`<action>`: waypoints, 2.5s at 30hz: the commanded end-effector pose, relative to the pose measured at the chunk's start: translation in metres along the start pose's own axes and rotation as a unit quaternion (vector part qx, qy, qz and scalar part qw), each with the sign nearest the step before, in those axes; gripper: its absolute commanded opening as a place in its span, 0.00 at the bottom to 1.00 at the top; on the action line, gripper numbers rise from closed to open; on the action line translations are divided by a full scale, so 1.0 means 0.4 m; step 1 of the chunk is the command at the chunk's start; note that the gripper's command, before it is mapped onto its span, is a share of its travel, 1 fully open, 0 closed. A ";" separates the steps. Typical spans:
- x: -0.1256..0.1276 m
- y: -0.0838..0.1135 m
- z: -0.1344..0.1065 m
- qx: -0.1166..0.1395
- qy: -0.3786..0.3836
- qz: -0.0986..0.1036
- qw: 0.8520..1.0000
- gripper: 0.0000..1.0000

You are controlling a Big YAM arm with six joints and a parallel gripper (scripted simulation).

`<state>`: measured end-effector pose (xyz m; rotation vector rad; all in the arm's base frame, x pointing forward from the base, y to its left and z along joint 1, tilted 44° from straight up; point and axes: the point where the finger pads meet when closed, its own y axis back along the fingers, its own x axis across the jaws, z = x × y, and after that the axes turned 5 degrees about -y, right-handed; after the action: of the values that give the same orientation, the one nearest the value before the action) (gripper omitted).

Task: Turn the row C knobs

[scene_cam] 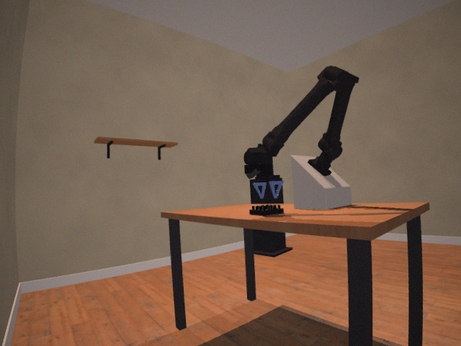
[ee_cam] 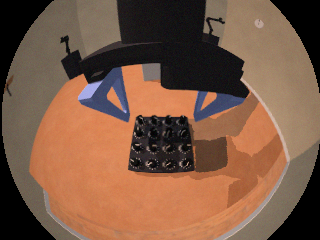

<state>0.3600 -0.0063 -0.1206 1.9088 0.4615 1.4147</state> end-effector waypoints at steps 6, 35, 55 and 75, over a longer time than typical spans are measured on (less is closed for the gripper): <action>0.017 0.010 0.020 -0.008 0.019 0.001 1.000 1.00; 0.017 0.010 0.020 -0.008 0.019 0.001 1.000 1.00; 0.016 0.016 0.007 -0.013 0.020 0.002 1.000 1.00; -0.004 0.025 -0.068 -0.020 0.013 0.002 1.000 1.00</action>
<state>0.3261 0.0049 -0.1182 1.9158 0.4644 1.4126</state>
